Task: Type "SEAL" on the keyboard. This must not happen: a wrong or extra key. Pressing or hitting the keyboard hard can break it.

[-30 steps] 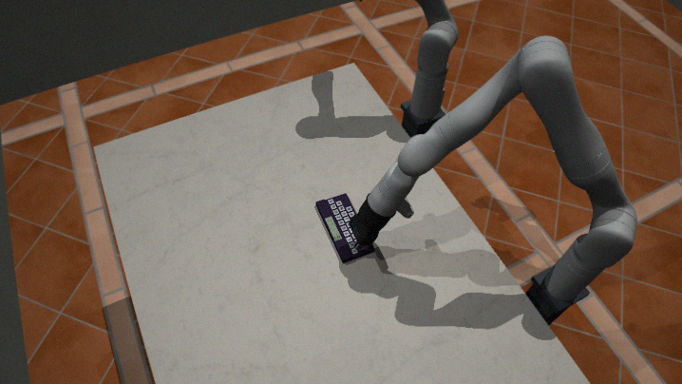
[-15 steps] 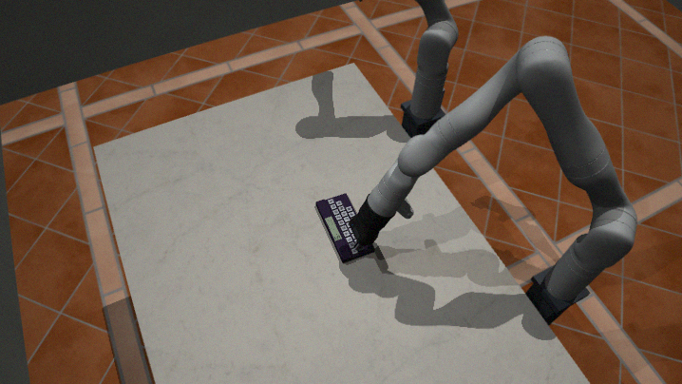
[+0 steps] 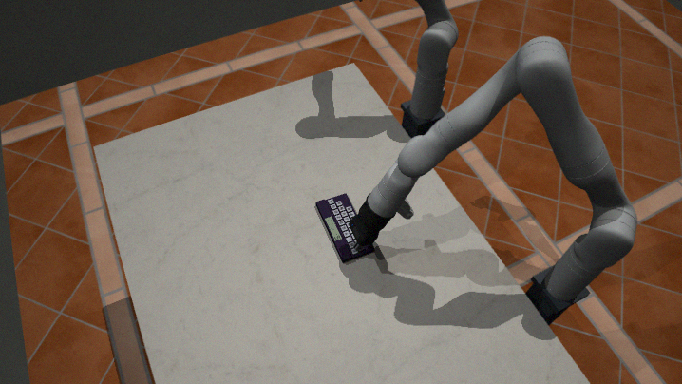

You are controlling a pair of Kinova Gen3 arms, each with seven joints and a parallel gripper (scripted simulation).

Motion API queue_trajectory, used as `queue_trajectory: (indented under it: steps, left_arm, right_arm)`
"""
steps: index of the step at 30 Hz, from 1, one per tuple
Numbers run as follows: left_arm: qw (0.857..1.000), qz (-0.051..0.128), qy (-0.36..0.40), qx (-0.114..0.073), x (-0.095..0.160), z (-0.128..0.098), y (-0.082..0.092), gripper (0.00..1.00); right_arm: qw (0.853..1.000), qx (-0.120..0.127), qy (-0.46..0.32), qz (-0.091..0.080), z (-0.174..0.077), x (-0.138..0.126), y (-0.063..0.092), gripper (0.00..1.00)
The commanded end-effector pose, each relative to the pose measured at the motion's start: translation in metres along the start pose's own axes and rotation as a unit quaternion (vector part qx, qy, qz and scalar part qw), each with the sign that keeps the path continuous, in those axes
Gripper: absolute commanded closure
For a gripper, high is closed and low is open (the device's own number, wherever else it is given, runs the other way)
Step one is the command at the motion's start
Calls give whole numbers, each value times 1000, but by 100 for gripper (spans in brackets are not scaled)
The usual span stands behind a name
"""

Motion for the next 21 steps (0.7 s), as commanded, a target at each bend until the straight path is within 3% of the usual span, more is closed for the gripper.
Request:
queue_trajectory:
  steps: [1,21]
  left_arm:
    - [1000,-1,0,-1,0,1,1,100]
    - [1000,-1,0,-1,0,3,5,100]
  right_arm:
    - [1000,-1,0,0,0,0,1,0]
    - [1000,-1,0,0,0,0,1,0]
Point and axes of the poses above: on each arm, the point where the finger pads meet when closed, its own y axis back along the fingers, its own x axis across the jaws, z = x × y, the point moved 4 cm from there along y, back along the fingers, and after that the axes turned 1 degree about y, right-handed, at the moved point
